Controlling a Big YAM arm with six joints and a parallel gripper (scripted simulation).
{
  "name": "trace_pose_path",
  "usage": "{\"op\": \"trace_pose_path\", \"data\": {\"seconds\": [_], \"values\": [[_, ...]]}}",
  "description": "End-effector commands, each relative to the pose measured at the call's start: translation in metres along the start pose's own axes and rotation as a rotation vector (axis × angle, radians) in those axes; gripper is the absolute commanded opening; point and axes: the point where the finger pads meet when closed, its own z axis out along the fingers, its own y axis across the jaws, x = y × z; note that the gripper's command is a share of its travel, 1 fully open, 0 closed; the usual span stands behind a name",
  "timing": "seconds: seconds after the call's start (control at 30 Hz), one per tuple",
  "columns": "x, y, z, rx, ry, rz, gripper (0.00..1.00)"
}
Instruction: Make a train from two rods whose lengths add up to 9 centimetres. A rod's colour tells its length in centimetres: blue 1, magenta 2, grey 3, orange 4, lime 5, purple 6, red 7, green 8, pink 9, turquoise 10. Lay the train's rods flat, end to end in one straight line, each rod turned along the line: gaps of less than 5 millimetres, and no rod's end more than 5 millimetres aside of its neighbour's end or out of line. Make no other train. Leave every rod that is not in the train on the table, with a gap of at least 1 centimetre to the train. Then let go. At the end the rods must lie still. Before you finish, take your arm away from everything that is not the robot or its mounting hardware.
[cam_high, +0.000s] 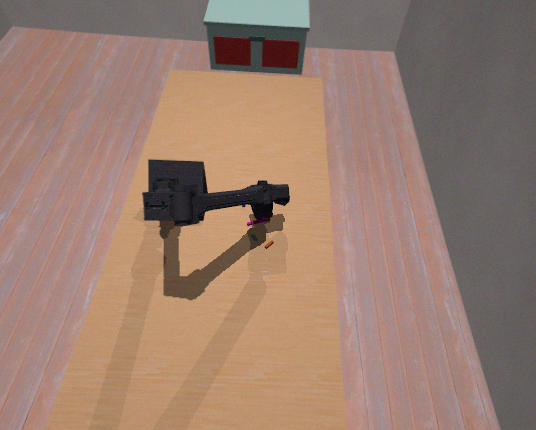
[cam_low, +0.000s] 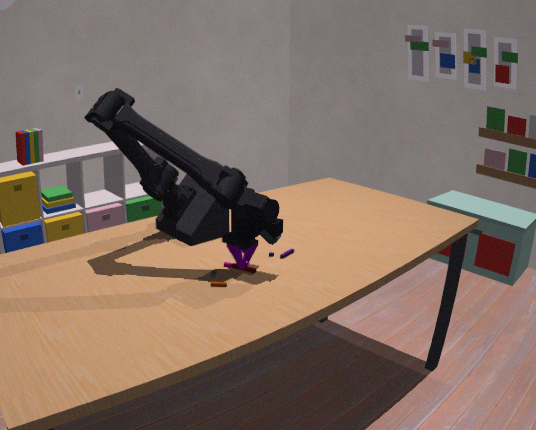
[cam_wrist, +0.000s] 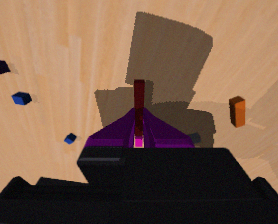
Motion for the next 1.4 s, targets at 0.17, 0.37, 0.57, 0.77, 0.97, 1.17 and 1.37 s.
{"op": "trace_pose_path", "data": {"seconds": [0.17, 0.37, 0.57, 0.77, 0.97, 1.17, 1.37], "values": [[-0.004, -0.004, 0.001, 0.006, -0.009, 0.008, 0.04], [-0.004, -0.004, 0.001, 0.006, -0.009, 0.008, 0.04], [-0.004, -0.004, 0.001, 0.006, -0.009, 0.008, 0.12], [-0.004, -0.004, 0.001, 0.006, -0.009, 0.008, 0.20], [-0.004, -0.004, 0.001, 0.006, -0.009, 0.008, 0.23], [-0.004, -0.004, 0.001, 0.006, -0.009, 0.008, 0.23], [-0.019, -0.009, -0.026, 0.014, -0.050, 0.025, 0.23]]}}
